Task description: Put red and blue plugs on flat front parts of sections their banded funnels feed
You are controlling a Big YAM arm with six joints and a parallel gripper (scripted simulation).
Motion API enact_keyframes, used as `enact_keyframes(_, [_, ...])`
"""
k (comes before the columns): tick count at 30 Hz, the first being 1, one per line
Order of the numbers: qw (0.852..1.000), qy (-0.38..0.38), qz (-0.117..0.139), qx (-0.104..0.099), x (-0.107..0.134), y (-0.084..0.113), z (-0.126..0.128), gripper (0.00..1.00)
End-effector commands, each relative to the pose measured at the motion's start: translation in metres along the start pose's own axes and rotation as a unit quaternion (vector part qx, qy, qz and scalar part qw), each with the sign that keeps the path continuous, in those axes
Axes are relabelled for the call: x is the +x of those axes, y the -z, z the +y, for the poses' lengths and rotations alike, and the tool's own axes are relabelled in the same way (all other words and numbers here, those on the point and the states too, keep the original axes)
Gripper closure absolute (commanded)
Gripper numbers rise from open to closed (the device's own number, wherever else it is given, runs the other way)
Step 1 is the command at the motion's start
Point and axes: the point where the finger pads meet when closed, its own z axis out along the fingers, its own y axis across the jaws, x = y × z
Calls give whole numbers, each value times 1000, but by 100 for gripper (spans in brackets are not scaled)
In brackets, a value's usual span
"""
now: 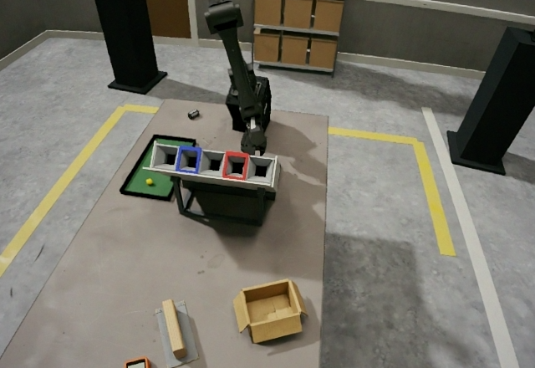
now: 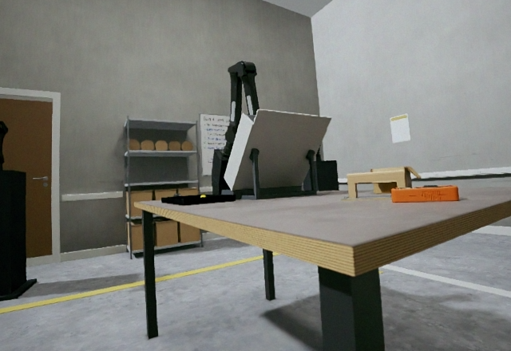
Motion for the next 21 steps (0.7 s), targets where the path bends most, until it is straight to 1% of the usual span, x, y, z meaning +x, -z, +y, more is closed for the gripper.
enact_keyframes(1, [1000,0,-4,-3,1,9,2,41])
enact_keyframes(2, [1000,0,-4,-3,1,9,2,41])
enact_keyframes(6, [1000,0,-4,-3,2,24,2,41])
enact_keyframes(8, [1000,0,-4,-3,1,33,2,41])
enact_keyframes(14, [1000,-4,-15,-8,-13,65,7,41])
enact_keyframes(17, [1000,-4,-17,-8,-14,78,7,41])
enact_keyframes(19, [1000,-4,-17,-8,-14,78,7,41])
enact_keyframes(21, [1000,-5,-17,-9,-15,85,7,41])
